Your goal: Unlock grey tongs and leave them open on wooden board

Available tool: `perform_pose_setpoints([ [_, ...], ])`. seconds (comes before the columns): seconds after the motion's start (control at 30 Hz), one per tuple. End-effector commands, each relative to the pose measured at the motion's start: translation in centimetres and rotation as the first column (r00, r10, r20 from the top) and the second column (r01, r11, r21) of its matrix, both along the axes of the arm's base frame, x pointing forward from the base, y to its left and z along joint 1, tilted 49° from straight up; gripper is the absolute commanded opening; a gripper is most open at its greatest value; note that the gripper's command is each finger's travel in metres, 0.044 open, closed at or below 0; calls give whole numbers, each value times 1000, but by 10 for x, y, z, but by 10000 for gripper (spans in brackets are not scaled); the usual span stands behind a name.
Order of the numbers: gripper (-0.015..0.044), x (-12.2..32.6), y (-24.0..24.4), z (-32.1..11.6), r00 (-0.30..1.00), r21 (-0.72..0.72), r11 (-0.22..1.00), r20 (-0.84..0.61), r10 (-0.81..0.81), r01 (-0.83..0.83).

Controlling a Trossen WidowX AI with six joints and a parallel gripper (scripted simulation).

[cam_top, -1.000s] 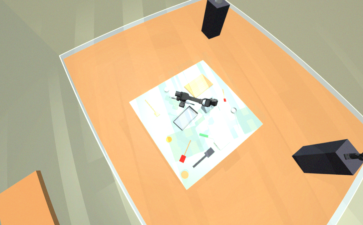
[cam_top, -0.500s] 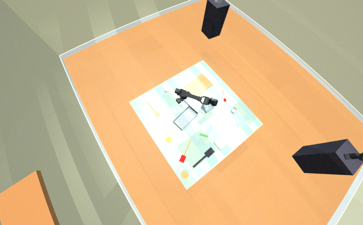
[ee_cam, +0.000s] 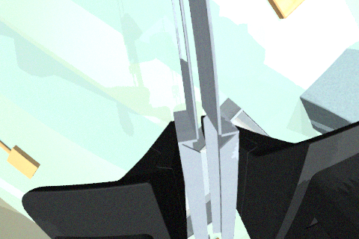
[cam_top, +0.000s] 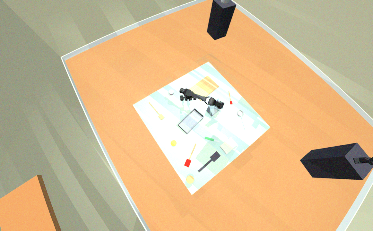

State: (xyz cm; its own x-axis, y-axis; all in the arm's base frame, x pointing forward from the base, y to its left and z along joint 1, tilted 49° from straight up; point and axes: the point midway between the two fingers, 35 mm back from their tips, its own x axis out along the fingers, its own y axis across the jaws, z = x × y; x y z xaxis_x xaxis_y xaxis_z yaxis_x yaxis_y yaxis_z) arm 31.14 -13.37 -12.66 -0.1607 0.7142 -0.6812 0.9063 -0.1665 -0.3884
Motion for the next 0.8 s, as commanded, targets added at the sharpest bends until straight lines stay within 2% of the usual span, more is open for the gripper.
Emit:
perform_pose_setpoints([
  [0.0,-150,-3,-10,-5,987,-41,993,-110,-116,112],
  [0.37,-150,-15,-23,-19,838,-174,917,-372,-400,360],
  [0.77,-150,-29,-36,-35,513,-382,755,-563,-647,533],
])
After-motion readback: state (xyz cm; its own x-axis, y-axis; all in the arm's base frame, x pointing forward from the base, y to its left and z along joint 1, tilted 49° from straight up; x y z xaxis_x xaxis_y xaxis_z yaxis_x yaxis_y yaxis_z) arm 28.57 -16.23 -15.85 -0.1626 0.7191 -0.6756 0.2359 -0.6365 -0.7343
